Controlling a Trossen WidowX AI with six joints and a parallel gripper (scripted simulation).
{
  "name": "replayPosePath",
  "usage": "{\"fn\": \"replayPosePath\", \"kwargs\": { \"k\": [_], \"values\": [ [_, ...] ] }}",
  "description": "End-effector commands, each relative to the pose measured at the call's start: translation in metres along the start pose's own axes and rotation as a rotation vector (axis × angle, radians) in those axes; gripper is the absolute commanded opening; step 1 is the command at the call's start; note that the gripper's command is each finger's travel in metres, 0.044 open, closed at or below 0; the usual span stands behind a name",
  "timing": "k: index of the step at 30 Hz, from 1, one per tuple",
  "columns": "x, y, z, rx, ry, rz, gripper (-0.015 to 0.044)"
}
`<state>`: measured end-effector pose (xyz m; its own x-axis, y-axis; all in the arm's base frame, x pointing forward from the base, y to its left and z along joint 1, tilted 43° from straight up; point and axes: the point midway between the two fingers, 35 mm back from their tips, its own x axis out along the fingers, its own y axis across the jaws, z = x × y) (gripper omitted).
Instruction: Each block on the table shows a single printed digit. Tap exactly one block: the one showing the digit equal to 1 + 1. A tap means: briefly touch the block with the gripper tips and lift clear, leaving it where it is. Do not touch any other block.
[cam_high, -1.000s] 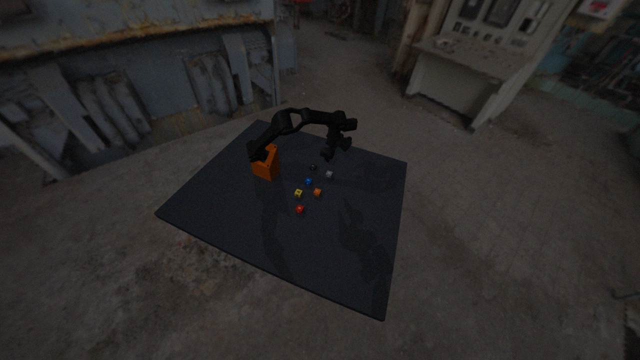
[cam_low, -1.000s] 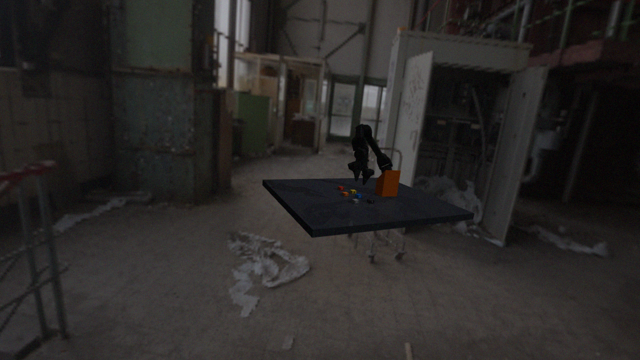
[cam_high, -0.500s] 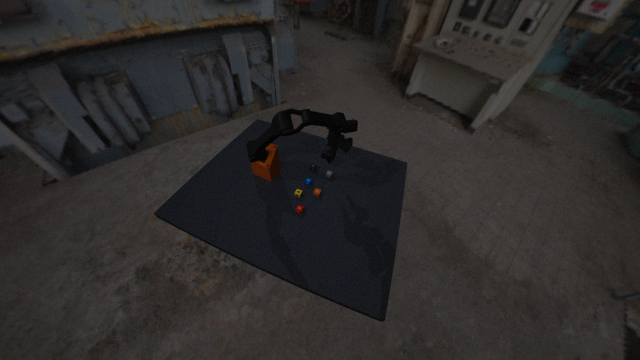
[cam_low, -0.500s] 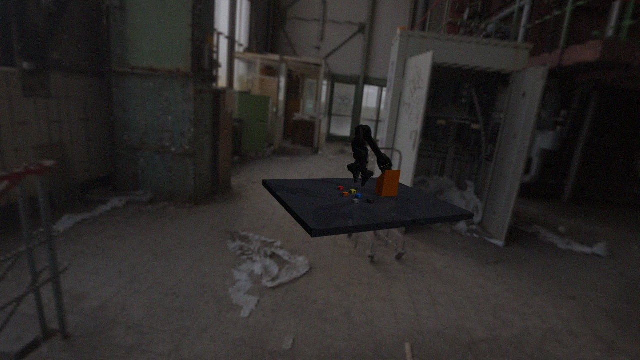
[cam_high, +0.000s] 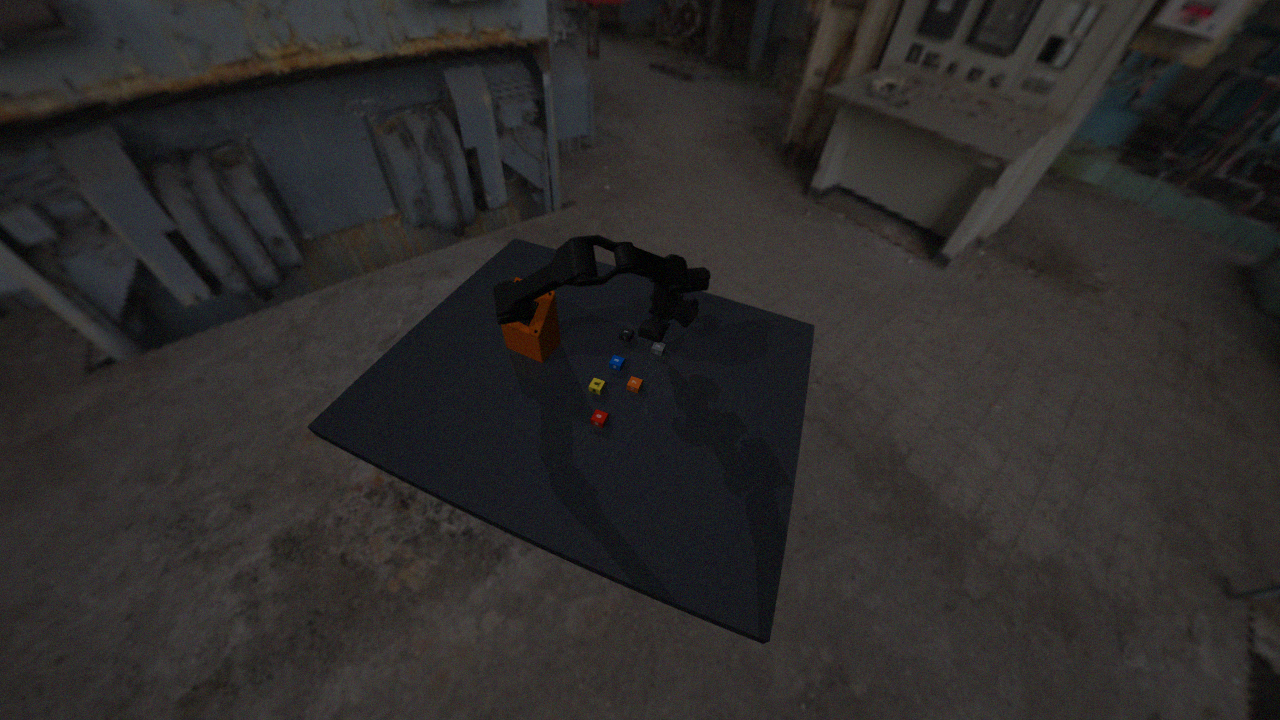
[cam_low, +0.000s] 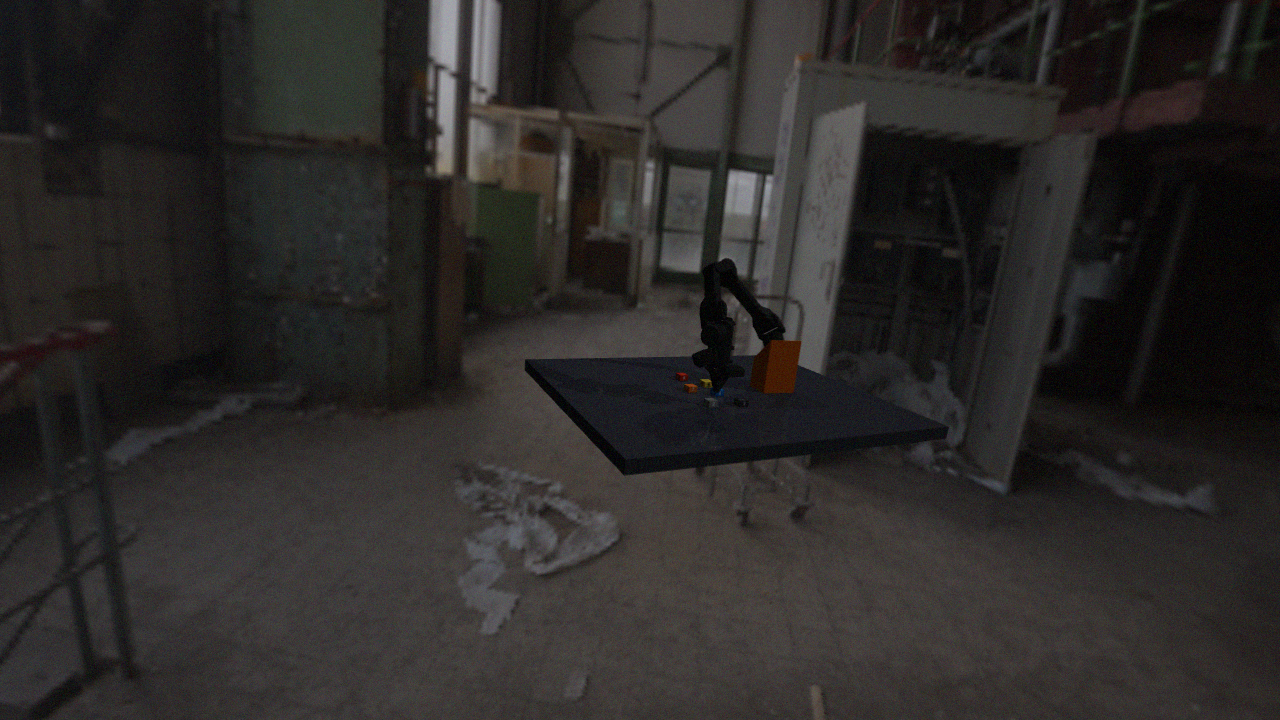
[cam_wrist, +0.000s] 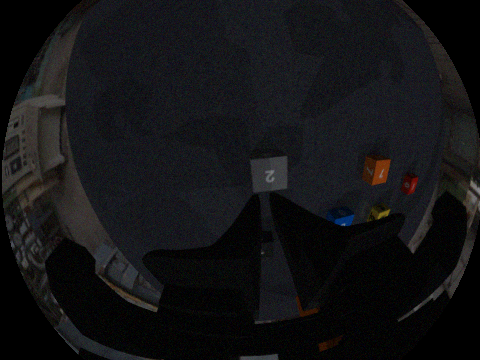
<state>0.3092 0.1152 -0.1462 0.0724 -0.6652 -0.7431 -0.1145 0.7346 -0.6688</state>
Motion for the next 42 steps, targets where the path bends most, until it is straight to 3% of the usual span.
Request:
{"fn": "replayPosePath", "kwargs": {
  "k": [1, 30, 33, 37, 42],
  "values": [
    [0.001, 0.0, 0.0, -0.006, -0.003, -0.003, 0.002],
    [0.031, -0.001, 0.0, -0.006, -0.003, -0.005, 0.002],
    [0.004, 0.0, 0.0, -0.005, -0.003, -0.003, 0.002],
    [0.001, 0.0, 0.0, -0.006, -0.003, -0.003, 0.002],
    [-0.037, 0.03, -0.032, -0.011, -0.004, 0.013, 0.0151]
  ]
}}
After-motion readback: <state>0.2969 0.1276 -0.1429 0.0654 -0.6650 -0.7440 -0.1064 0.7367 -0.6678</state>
